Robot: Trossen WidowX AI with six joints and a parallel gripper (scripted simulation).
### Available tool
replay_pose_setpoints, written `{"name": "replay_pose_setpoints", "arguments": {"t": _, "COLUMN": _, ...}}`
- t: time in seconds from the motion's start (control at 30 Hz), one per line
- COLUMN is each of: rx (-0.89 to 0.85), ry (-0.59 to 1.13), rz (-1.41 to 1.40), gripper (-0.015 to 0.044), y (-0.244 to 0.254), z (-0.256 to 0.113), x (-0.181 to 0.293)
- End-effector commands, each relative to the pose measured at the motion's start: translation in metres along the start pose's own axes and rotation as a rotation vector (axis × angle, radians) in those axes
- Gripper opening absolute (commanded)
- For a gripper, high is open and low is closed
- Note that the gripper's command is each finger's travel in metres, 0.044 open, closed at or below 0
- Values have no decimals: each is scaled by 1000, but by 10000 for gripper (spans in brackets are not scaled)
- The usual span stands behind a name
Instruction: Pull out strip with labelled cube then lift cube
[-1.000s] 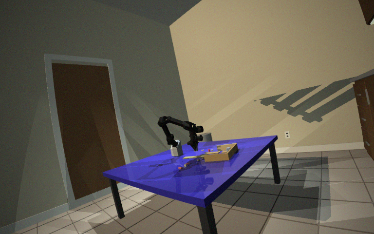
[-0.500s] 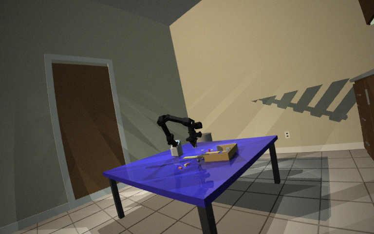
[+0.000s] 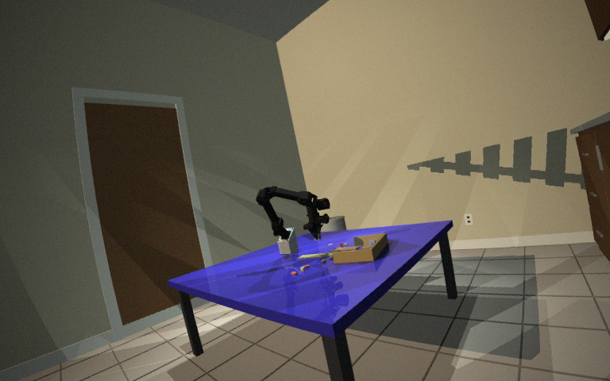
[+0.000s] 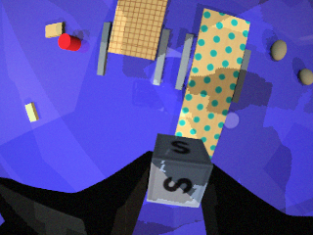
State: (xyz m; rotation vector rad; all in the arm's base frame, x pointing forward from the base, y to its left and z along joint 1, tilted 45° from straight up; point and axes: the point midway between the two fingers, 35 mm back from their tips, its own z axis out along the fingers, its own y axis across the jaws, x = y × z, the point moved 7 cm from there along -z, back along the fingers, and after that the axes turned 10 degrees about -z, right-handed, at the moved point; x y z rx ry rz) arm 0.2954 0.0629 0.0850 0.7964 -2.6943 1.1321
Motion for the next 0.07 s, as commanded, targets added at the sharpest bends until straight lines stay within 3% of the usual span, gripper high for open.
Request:
{"name": "replay_pose_setpoints", "arguments": {"t": 0.0, "rx": -3, "ry": 0, "rz": 5, "gripper": 0, "y": 0, "z": 0, "x": 0}}
{"name": "replay_pose_setpoints", "arguments": {"t": 0.03, "rx": -3, "ry": 0, "rz": 5, "gripper": 0, "y": 0, "z": 0, "x": 0}}
